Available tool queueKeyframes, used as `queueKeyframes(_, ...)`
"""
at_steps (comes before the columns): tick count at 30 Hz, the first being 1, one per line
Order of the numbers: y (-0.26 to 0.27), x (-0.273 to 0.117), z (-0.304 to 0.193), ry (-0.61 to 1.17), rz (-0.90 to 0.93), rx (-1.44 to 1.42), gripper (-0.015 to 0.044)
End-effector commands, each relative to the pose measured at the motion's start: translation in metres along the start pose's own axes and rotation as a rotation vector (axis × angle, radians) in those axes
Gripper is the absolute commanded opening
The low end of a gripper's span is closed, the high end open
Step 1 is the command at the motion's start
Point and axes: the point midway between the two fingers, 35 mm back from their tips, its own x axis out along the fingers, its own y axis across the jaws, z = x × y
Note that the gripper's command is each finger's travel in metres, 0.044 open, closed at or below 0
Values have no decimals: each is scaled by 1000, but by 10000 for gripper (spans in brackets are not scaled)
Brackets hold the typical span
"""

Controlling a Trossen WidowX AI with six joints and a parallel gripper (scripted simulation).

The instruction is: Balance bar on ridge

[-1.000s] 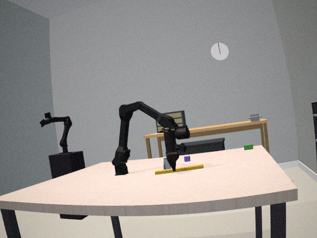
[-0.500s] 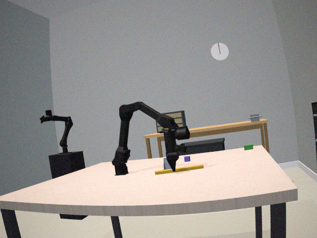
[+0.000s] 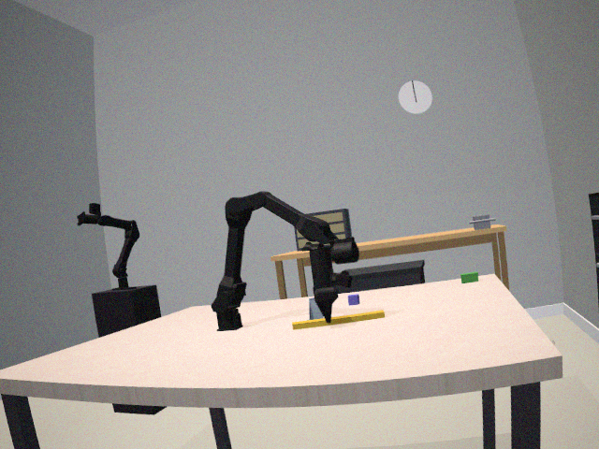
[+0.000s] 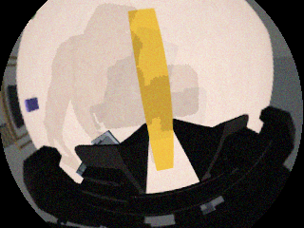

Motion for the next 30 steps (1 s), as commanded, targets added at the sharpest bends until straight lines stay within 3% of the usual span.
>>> queueKeyframes(1,-1,-8,2,-3,0,0,0)
queueKeyframes(30,-2,-82,5,-2,2,4,0)
